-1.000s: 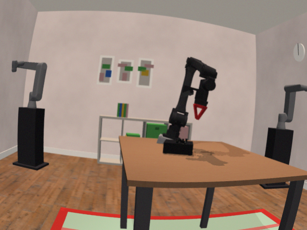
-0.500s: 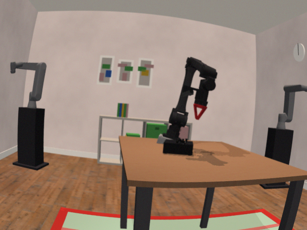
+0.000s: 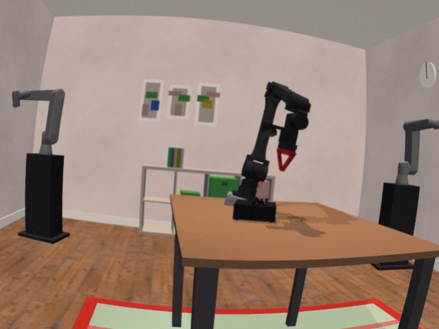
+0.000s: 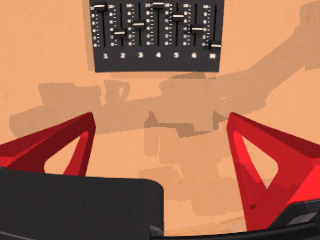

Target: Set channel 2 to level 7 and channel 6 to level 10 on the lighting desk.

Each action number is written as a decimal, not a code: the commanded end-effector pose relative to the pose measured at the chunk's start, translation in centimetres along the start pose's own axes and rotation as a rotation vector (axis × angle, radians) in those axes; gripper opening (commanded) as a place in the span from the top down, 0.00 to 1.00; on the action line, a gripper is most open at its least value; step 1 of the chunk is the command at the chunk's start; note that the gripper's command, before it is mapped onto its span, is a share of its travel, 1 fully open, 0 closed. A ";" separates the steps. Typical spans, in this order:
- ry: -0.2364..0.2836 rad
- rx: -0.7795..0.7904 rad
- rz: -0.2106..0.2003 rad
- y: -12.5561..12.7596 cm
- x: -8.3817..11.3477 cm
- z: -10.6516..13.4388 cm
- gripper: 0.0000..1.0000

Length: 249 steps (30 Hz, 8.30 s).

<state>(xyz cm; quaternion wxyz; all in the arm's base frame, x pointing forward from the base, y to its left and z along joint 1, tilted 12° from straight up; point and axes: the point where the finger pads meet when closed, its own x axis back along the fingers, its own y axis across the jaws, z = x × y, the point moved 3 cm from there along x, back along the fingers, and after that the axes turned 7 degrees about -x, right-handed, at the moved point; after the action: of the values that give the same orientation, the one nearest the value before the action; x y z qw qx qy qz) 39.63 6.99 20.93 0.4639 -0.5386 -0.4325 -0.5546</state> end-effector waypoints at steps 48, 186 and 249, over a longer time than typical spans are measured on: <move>0.068 0.913 -0.062 1.4 0.9 -5.8 0.00; 0.168 -0.001 -0.009 5.4 -8.8 -2.0 1.00; 0.169 0.001 -0.010 5.7 -10.4 -1.5 1.00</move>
<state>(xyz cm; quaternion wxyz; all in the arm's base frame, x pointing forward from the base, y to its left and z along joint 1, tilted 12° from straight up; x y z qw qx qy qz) 44.04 4.63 10.07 0.5011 -0.4928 -0.3891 -0.5956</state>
